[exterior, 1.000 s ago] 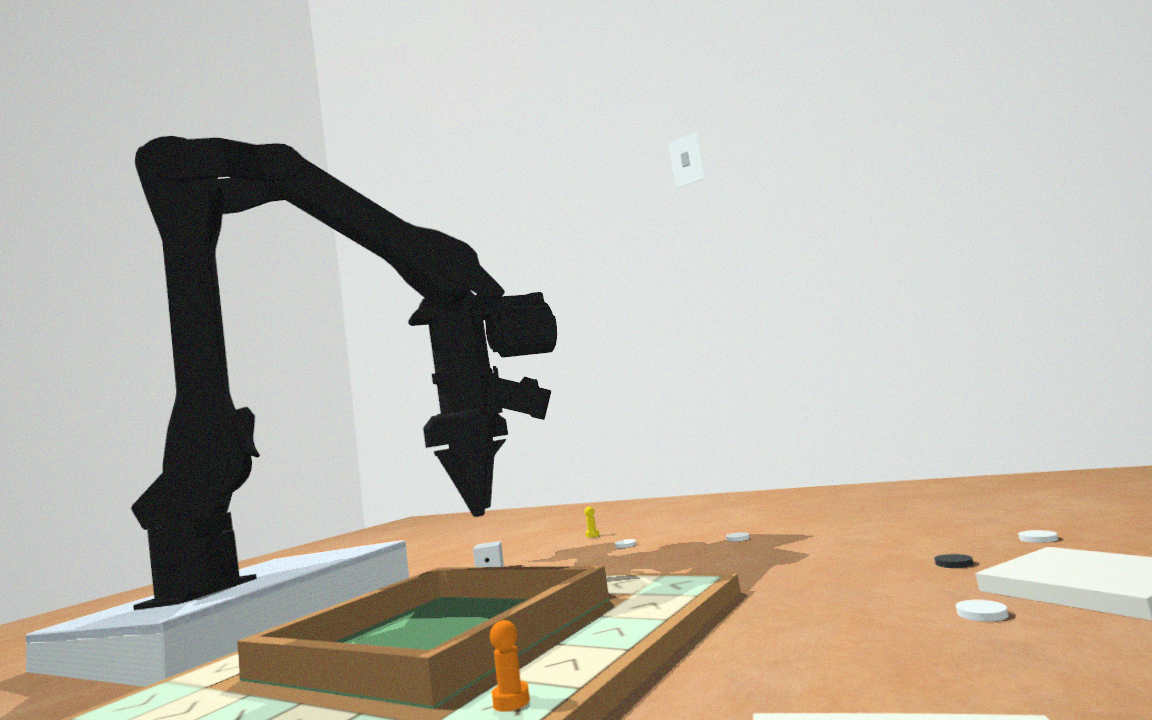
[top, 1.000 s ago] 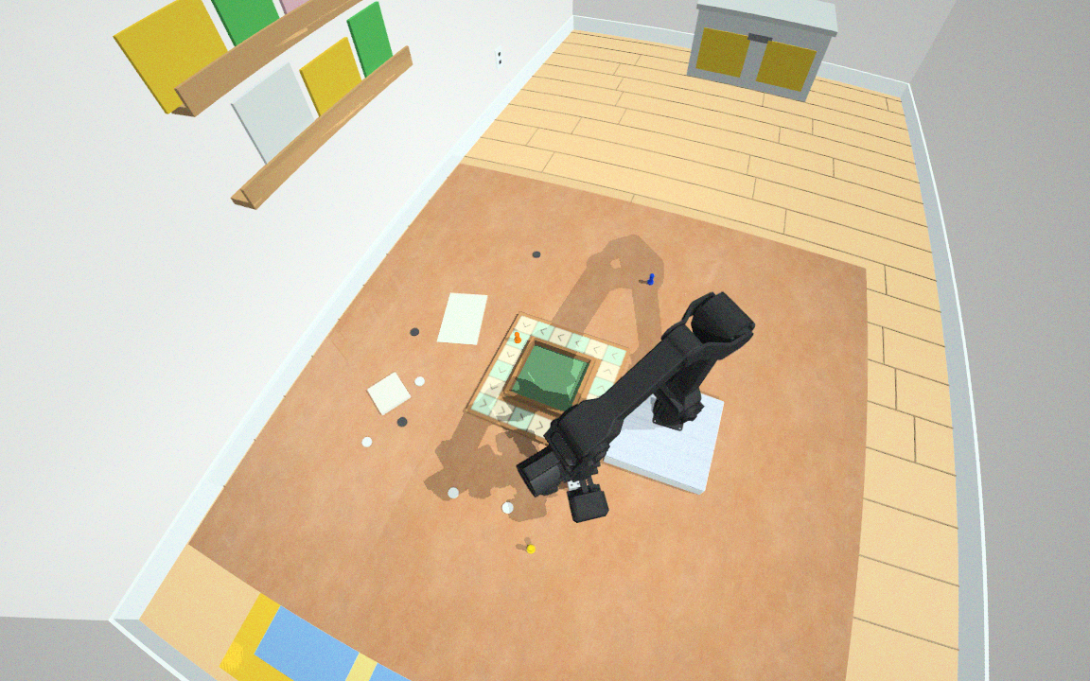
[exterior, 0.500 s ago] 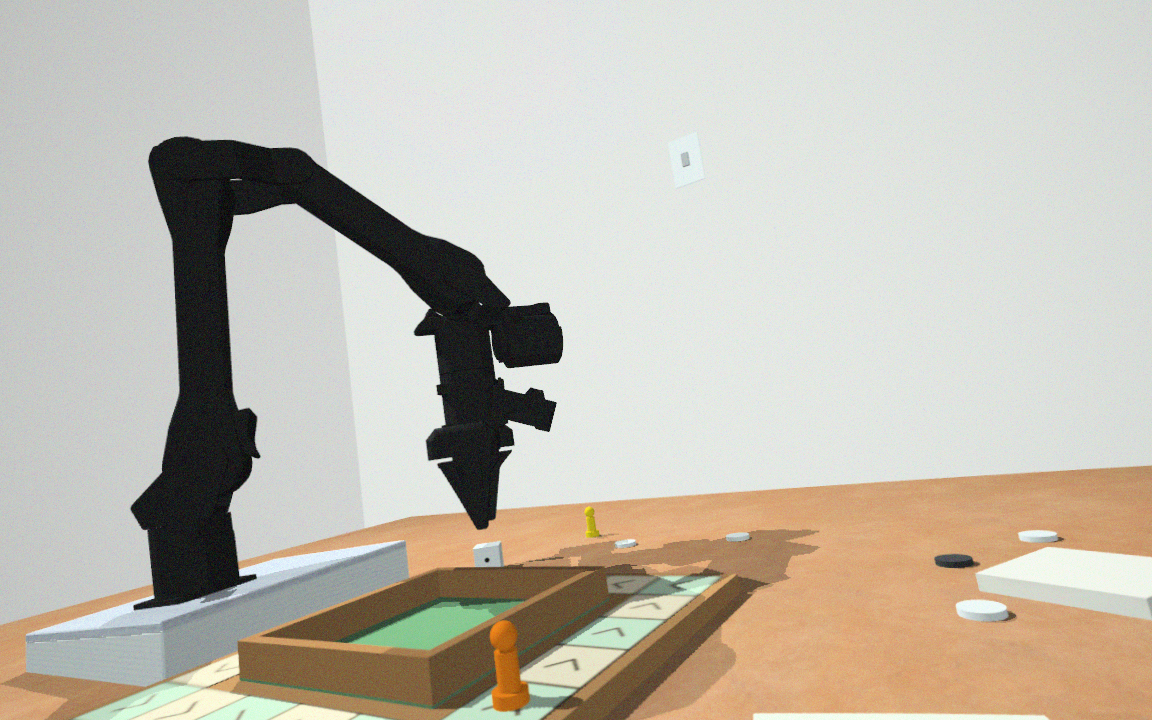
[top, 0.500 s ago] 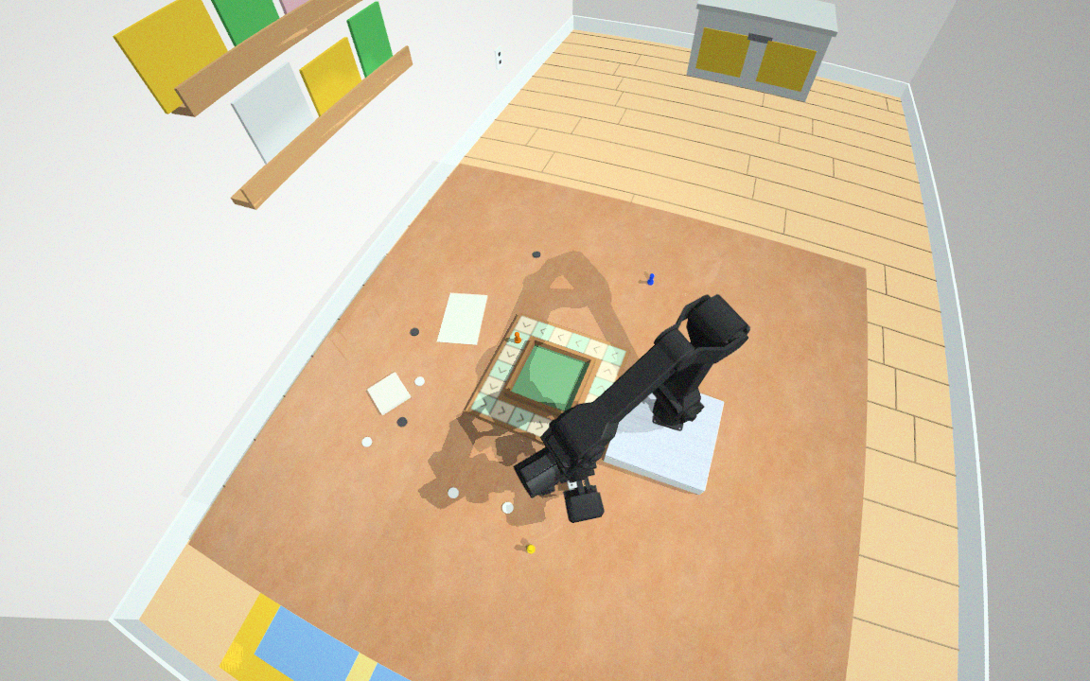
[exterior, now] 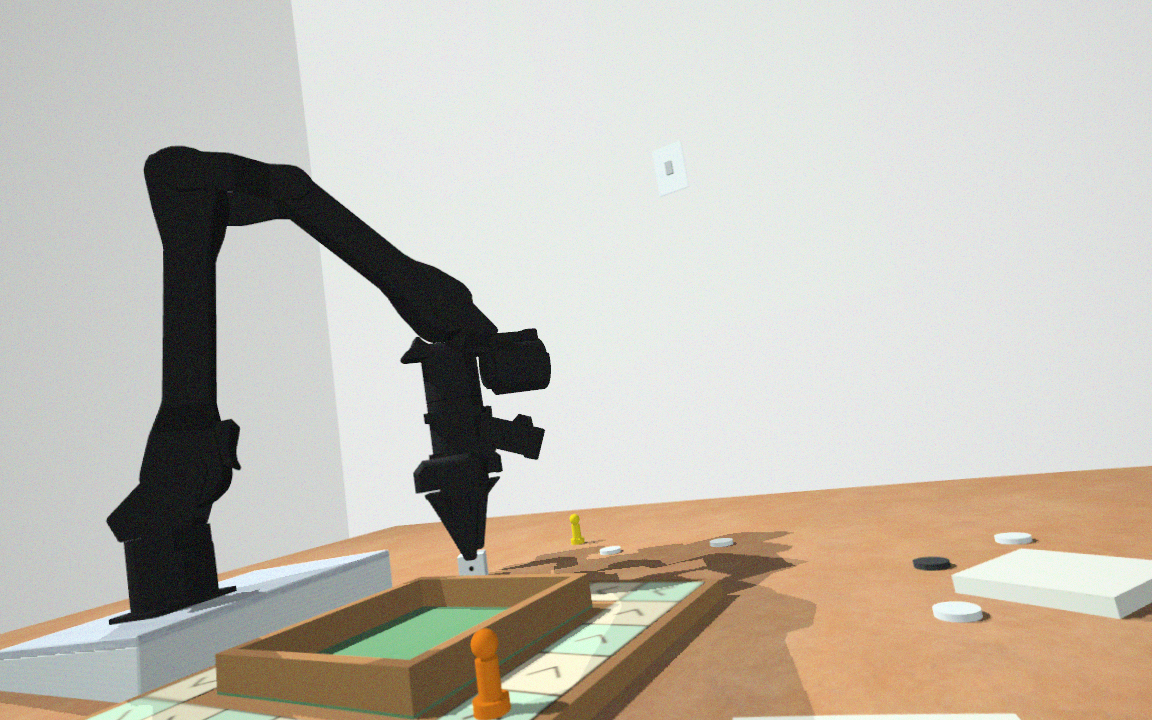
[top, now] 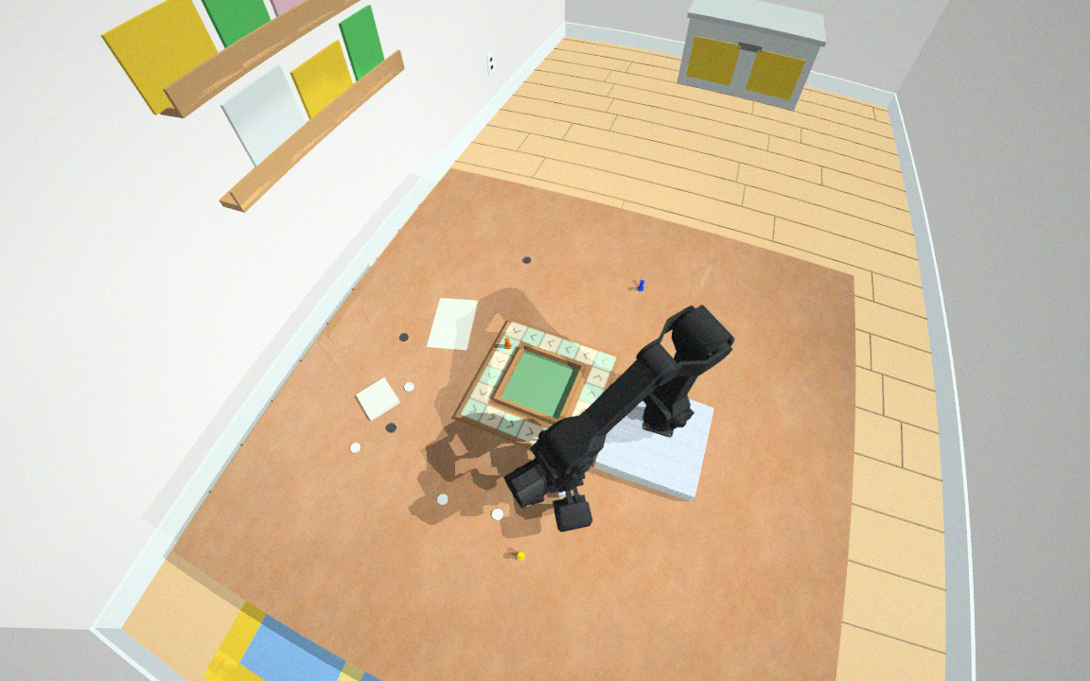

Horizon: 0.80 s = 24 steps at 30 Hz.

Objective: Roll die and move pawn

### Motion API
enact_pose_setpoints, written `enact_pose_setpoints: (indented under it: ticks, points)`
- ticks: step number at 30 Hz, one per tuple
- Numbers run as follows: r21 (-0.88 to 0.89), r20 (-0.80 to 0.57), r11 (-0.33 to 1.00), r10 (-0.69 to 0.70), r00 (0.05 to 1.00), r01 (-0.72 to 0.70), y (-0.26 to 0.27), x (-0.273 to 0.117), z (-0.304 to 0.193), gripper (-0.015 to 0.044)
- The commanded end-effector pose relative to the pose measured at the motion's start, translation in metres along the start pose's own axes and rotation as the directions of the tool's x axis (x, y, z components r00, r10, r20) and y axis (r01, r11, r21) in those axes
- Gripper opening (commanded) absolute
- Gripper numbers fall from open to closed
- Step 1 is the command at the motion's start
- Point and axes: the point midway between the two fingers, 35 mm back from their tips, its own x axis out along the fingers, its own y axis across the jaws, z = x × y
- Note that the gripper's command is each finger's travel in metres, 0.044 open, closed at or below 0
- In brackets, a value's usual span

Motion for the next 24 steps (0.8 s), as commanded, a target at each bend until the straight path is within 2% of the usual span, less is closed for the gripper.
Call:
enact_pose_setpoints:
  ticks: [1, 6, 12, 20, 22, 24]
  points:
    - [0.006, -0.011, 1.0, -0.008, 1.0, 0.008, -0.0016, 0.011, -0.003, 0.0275]
    - [0.007, -0.011, 1.0, -0.008, 1.0, 0.008, -0.0017, 0.0148, -0.0032, 0.0275]
    - [0.007, -0.011, 1.0, -0.008, 1.0, 0.008, -0.0017, 0.0148, -0.0032, 0.0118]
    - [0.007, -0.011, 1.0, -0.008, 1.0, 0.008, -0.0017, 0.0148, -0.0032, 0.0064]
    - [0.007, -0.011, 1.0, -0.008, 1.0, 0.008, -0.0017, 0.0139, -0.003, 0.0012]
    - [0.007, -0.01, 1.0, -0.008, 1.0, 0.008, -0.0015, 0.0068, -0.0008, 0.0]
